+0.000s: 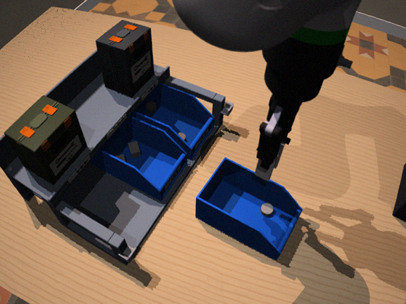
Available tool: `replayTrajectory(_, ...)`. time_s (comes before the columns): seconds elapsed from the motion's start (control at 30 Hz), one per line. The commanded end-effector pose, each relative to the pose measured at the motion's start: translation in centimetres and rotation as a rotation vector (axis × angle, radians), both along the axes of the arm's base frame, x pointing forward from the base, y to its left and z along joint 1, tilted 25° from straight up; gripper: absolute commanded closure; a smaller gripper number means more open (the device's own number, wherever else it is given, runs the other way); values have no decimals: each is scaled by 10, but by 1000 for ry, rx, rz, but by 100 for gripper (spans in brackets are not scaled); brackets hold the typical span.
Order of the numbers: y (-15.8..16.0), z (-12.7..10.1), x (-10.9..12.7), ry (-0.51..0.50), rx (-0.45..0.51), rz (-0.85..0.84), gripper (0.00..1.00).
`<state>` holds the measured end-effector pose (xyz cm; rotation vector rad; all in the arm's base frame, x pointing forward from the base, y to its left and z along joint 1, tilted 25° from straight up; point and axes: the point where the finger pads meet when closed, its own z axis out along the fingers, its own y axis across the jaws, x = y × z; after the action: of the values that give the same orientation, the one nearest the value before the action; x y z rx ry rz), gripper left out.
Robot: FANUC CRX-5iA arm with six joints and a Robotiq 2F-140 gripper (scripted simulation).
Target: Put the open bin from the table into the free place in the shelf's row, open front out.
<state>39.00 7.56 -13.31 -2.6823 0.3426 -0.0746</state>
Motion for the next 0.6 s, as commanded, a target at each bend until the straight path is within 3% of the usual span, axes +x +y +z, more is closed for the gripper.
replayTrajectory(0.0, 1, -3, 1, 0, 0, 0, 85)
replayTrajectory(0.57, 4, -9, 1, 0, 0, 0, 85)
